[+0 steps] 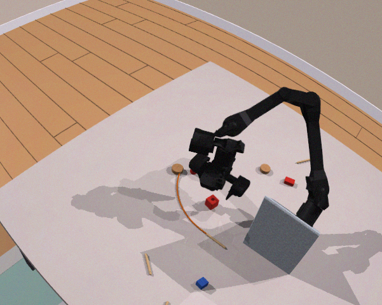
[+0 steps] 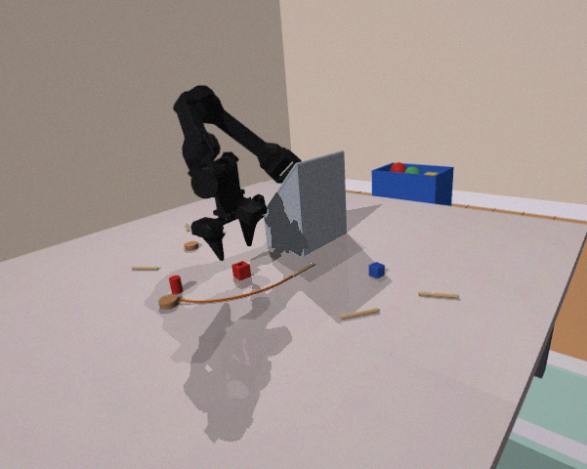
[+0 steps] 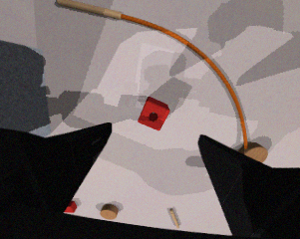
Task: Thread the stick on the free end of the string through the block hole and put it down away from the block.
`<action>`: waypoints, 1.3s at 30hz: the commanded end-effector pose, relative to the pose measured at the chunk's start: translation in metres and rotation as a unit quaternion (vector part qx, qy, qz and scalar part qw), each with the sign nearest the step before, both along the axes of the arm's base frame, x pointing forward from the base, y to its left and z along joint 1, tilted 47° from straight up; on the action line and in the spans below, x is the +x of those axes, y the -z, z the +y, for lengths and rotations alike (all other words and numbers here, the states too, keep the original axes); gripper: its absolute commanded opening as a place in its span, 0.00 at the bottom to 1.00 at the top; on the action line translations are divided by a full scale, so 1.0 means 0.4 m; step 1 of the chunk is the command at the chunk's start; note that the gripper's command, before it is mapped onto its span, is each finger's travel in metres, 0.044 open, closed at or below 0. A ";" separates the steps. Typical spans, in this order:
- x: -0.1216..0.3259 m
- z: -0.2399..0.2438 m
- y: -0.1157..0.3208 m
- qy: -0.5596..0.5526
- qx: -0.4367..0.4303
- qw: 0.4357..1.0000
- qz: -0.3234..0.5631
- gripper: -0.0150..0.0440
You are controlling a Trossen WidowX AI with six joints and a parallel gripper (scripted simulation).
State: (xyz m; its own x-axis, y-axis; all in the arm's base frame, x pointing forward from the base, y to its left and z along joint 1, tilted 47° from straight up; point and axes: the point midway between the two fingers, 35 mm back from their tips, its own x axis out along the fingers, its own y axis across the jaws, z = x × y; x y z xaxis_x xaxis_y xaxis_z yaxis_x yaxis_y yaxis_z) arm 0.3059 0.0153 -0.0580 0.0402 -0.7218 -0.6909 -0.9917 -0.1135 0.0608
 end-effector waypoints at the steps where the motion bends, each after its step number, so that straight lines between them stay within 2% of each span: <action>1: -0.001 0.001 0.000 0.067 0.001 0.995 -0.070 1.00; 4: -0.002 0.005 -0.001 0.165 0.007 0.971 -0.173 1.00; 8: -0.003 0.009 -0.004 0.291 0.014 0.907 -0.305 1.00; 12: -0.005 0.014 -0.007 0.405 0.021 0.809 -0.425 1.00; 16: -0.006 0.018 -0.009 0.505 0.027 0.681 -0.530 1.00; 26: -0.008 0.025 -0.013 0.613 0.034 0.456 -0.644 1.00; 39: -0.010 0.033 -0.018 0.684 0.039 0.115 -0.719 1.00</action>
